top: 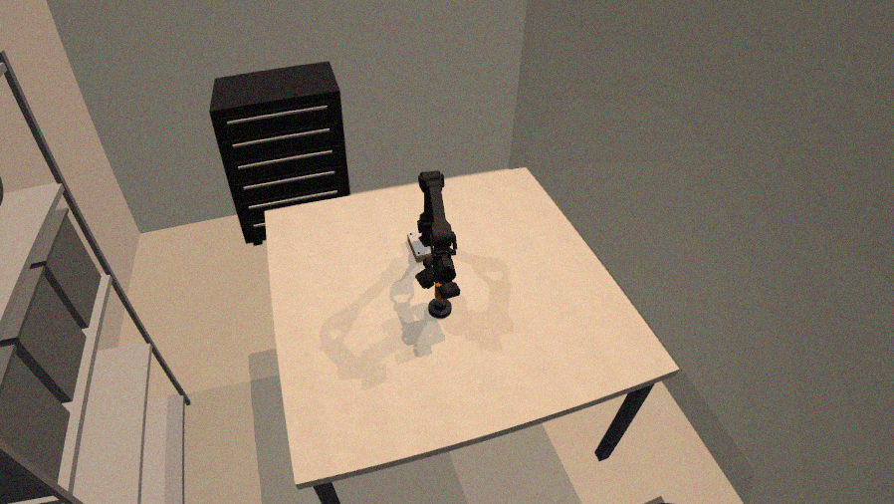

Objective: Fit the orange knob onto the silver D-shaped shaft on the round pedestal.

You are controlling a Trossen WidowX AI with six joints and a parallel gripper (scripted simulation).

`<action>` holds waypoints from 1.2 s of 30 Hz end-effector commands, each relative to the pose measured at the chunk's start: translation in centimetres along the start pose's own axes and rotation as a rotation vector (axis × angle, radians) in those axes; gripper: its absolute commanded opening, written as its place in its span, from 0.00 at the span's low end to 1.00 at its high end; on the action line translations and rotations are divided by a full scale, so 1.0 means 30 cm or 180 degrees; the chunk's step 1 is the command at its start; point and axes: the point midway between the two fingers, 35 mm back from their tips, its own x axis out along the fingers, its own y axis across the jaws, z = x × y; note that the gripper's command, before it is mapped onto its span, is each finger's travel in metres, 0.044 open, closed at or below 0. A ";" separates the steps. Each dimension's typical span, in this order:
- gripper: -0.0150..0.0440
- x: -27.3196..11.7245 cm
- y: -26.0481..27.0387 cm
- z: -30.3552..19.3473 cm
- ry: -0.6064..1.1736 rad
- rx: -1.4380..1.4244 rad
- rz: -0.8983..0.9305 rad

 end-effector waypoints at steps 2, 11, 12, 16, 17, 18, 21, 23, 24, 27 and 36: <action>0.25 0.050 -0.004 -0.003 0.0017 0.0021 -0.0022; 0.25 0.060 -0.005 -0.004 0.0017 0.0005 -0.0022; 0.25 0.060 -0.007 -0.004 0.0017 0.0004 -0.0022; 0.25 0.065 -0.011 -0.006 0.0018 0.0004 -0.0022; 0.25 0.067 -0.011 -0.006 0.0018 0.0004 -0.0022; 0.25 0.069 -0.011 -0.006 0.0018 0.0004 -0.0022; 0.25 0.075 -0.011 -0.006 0.0018 0.0004 -0.0022; 0.25 0.085 -0.011 -0.006 0.0017 0.0004 -0.0022; 0.25 0.087 -0.011 -0.005 0.0017 0.0004 -0.0022; 0.25 0.093 -0.011 -0.005 0.0017 0.0004 -0.0022; 0.25 0.115 -0.011 -0.006 0.0017 0.0004 -0.0023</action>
